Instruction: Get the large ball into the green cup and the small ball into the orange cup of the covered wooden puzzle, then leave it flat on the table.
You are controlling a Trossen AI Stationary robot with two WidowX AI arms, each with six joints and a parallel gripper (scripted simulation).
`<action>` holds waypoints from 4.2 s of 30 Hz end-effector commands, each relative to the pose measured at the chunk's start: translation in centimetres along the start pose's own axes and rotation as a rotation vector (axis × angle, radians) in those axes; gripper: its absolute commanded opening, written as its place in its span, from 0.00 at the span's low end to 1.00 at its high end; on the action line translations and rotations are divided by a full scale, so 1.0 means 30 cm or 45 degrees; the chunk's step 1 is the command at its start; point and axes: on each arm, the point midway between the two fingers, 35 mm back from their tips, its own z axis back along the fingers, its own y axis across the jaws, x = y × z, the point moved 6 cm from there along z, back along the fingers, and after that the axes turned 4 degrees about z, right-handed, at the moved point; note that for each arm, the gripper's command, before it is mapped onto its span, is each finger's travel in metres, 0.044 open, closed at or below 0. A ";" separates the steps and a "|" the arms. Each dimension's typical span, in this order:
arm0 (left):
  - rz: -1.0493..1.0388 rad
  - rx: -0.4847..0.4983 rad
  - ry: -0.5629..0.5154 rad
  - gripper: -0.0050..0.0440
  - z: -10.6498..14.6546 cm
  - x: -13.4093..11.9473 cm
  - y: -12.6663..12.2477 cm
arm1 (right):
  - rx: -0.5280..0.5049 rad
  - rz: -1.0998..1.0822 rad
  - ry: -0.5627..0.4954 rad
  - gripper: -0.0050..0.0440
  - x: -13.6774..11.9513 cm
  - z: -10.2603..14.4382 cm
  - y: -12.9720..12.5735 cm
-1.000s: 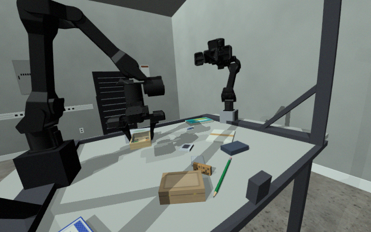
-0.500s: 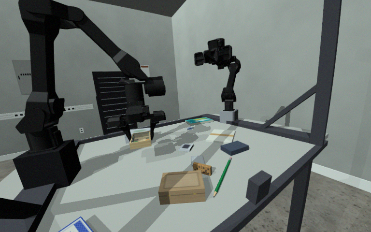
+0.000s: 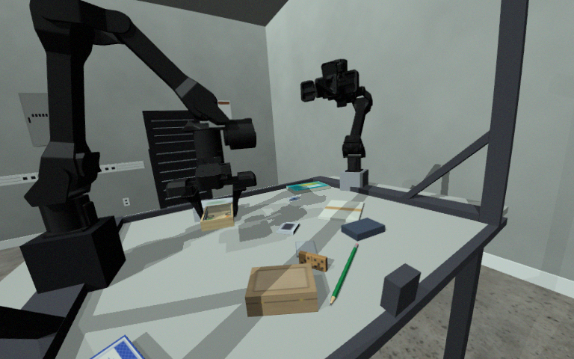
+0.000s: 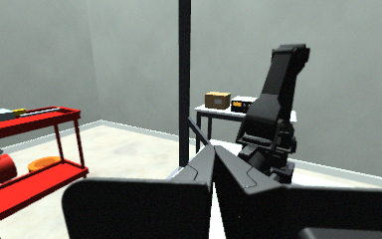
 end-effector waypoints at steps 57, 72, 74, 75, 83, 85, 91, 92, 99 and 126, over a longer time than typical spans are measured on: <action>0.001 0.039 -0.012 0.00 0.021 -0.005 0.016 | -0.002 0.000 -0.024 0.00 0.023 0.004 -0.002; 0.001 0.072 -0.009 0.00 0.029 -0.005 0.014 | -0.002 0.000 -0.024 0.00 0.023 0.004 -0.002; 0.001 0.072 -0.009 0.00 0.029 -0.005 0.014 | -0.002 0.000 -0.024 0.00 0.023 0.004 -0.002; 0.001 0.054 -0.010 0.00 0.025 -0.005 0.014 | -0.002 0.000 -0.024 0.00 0.023 0.004 -0.002; 0.001 0.095 -0.010 0.00 0.020 -0.004 -0.009 | -0.002 0.000 -0.024 0.00 0.023 0.004 -0.002; 0.001 0.140 -0.013 0.00 0.020 -0.005 -0.020 | -0.002 0.000 -0.024 0.00 0.023 0.004 -0.002; 0.001 0.227 -0.019 0.00 0.017 -0.007 -0.044 | -0.002 0.000 -0.024 0.00 0.023 0.004 -0.002; 0.001 0.248 -0.020 0.00 0.017 -0.007 -0.049 | -0.002 0.000 -0.024 0.00 0.023 0.004 -0.002; 0.000 0.321 0.088 0.00 0.011 0.023 -0.069 | -0.002 0.000 -0.024 0.00 0.023 0.004 -0.002; 0.000 0.411 0.306 0.00 0.004 0.082 -0.080 | -0.002 0.000 -0.024 0.00 0.023 0.004 -0.002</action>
